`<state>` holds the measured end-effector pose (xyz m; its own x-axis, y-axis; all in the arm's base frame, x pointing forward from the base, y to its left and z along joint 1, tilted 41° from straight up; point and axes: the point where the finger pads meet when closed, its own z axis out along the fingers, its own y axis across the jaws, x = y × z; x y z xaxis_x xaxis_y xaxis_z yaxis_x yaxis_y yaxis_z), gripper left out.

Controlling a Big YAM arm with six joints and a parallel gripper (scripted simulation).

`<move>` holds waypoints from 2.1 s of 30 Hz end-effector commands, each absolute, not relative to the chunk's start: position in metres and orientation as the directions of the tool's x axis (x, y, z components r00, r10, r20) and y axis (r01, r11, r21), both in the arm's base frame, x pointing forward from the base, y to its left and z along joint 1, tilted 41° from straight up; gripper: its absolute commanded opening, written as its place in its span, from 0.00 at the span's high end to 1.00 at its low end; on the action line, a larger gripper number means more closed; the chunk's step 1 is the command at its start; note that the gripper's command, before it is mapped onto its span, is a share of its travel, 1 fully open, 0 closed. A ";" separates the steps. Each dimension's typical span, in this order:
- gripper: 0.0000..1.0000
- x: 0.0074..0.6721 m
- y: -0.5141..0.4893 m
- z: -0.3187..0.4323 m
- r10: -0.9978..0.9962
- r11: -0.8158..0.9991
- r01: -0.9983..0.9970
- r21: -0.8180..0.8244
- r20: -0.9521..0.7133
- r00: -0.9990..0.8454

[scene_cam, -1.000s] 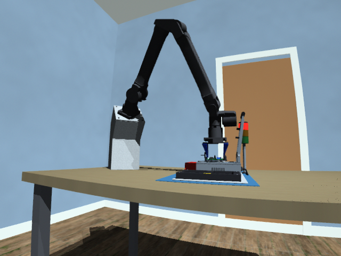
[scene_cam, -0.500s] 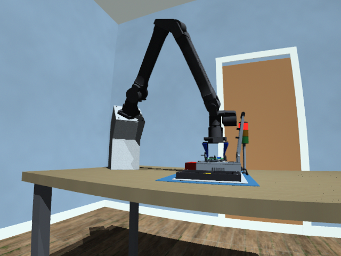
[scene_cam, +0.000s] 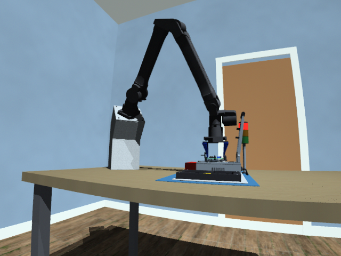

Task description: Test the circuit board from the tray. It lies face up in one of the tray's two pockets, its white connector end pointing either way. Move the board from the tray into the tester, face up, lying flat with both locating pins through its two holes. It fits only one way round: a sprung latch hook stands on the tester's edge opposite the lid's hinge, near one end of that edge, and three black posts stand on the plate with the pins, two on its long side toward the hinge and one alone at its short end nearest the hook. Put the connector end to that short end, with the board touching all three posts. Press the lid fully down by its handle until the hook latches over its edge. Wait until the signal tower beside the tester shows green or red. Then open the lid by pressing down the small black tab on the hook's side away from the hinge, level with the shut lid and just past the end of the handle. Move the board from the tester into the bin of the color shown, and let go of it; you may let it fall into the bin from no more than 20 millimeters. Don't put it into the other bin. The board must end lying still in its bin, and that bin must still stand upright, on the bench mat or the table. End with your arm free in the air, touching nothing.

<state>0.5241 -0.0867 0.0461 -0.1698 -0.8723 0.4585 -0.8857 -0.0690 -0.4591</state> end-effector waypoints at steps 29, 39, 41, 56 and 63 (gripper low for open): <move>0.28 0.524 -0.069 0.067 -0.876 -0.084 -0.871 -0.484 0.452 -0.167; 0.28 0.523 -0.068 0.069 -0.876 -0.084 -0.871 -0.485 0.452 -0.167; 0.28 0.523 -0.068 0.066 -0.876 -0.084 -0.874 -0.478 0.453 -0.164; 0.28 0.521 -0.067 0.072 -0.876 -0.084 -0.871 -0.484 0.452 -0.166; 0.28 0.520 -0.066 0.072 -0.876 -0.084 -0.872 -0.482 0.452 -0.166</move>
